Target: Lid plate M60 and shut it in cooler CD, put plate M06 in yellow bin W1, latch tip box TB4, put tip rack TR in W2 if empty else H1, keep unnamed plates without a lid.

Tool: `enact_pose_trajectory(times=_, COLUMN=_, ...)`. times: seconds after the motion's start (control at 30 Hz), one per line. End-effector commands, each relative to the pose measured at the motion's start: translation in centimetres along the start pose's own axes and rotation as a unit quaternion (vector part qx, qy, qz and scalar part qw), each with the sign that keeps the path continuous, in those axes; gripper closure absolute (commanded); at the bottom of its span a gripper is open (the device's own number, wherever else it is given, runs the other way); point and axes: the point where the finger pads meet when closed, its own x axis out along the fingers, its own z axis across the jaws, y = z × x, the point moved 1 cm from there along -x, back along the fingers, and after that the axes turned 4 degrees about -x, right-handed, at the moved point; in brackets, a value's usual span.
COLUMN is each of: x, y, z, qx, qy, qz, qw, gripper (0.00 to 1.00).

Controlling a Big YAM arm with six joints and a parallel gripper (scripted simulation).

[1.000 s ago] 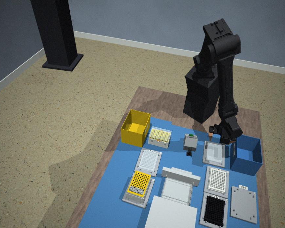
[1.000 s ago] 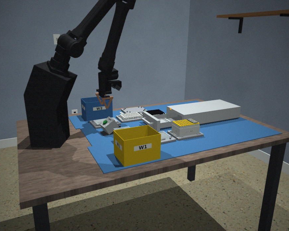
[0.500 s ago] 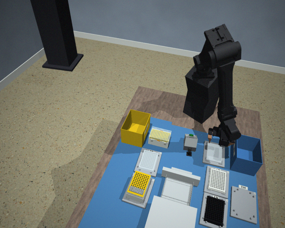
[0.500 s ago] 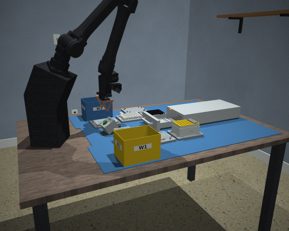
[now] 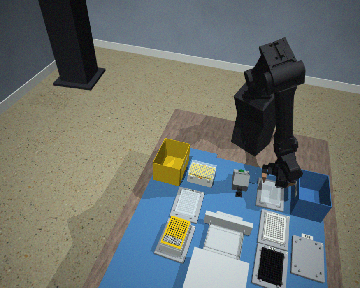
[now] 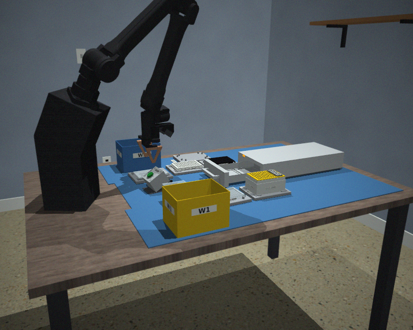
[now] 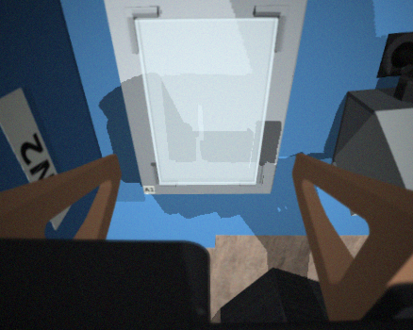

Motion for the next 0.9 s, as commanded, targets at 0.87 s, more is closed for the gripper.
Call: enact_pose_trajectory(times=0.87, x=3.9, y=-0.2, z=-0.3, qx=-0.002, qy=0.0, qz=-0.002, qw=1.0, gripper=0.0)
